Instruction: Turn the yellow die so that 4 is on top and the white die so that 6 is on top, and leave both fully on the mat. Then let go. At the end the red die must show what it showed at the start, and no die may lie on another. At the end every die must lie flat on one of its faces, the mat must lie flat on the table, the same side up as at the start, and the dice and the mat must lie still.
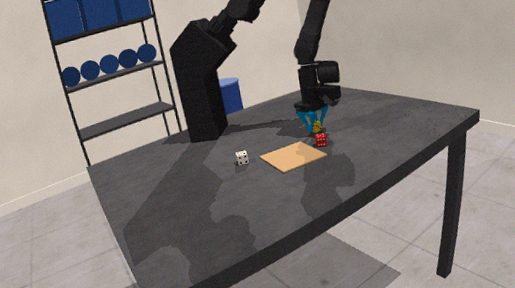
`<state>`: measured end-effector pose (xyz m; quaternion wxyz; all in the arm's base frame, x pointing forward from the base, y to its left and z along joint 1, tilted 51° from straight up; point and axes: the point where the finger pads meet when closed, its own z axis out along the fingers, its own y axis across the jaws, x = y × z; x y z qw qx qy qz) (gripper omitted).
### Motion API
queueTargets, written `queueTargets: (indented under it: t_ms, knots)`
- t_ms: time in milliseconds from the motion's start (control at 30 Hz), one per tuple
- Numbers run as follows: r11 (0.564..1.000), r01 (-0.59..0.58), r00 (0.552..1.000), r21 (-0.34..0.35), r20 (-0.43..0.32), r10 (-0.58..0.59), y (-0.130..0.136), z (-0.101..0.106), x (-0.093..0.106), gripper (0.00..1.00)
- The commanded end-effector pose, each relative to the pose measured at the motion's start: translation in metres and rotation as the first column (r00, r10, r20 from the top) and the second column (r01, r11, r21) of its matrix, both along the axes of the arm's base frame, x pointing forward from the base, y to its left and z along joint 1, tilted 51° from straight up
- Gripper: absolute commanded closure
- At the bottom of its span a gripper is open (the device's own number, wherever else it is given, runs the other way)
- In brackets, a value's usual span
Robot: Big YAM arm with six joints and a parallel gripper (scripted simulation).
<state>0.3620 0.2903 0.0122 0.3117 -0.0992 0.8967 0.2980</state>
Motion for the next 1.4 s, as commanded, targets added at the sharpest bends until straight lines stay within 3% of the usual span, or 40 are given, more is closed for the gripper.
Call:
queueTargets:
  t_ms: [0, 467, 500, 1367]
  knots:
    - [1.000, -0.005, 1.000, 0.004, -0.001, 0.005, 0.0027, -0.0026, -0.0063, 0.56]
    - [1.000, -0.005, 1.000, 0.004, -0.001, 0.005, 0.0027, -0.0026, -0.0063, 0.56]
    - [1.000, -0.005, 1.000, 0.004, -0.001, 0.005, 0.0027, -0.0026, -0.0063, 0.75]
    - [1.000, -0.006, 1.000, 0.004, -0.001, 0.006, 0.0027, -0.0026, -0.0063, 0.75]
